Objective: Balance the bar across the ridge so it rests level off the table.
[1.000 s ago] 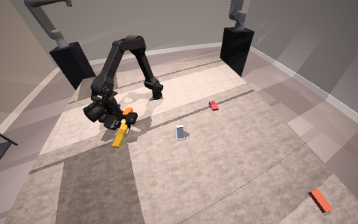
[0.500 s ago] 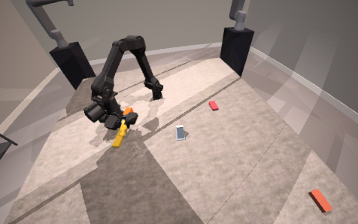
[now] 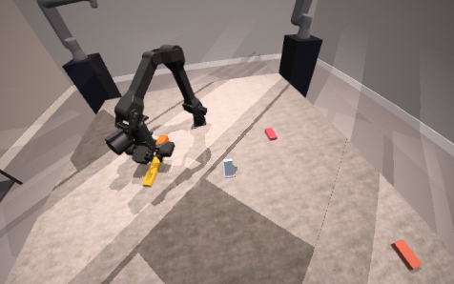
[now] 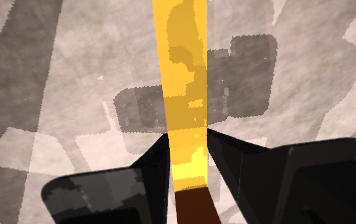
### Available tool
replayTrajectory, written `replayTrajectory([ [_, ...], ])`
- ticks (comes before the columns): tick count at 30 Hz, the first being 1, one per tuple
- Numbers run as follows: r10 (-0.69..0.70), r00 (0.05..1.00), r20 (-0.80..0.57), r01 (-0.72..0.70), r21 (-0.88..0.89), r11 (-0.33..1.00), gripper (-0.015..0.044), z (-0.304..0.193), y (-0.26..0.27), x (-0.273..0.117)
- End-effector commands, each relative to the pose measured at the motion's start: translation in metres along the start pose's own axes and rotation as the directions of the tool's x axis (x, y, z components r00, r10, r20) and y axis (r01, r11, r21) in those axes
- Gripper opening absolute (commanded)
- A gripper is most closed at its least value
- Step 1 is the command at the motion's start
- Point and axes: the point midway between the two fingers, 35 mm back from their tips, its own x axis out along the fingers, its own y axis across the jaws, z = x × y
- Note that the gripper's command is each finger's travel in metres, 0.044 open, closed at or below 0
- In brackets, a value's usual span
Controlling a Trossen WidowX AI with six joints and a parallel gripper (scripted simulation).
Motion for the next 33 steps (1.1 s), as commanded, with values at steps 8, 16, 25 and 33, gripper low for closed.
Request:
replayTrajectory([
  [8, -0.003, 1.000, 0.010, 0.003, -0.002, 1.000, 0.0000, 0.006, -0.002, -0.027],
  [16, -0.003, 1.000, 0.011, 0.003, -0.003, 1.000, 0.0000, 0.007, -0.003, -0.048],
  [25, -0.003, 1.000, 0.011, 0.003, -0.004, 1.000, 0.0000, 0.006, -0.003, -0.071],
  [33, -0.002, 1.000, 0.011, 0.002, -0.005, 1.000, 0.0000, 0.004, -0.002, -0.092],
])
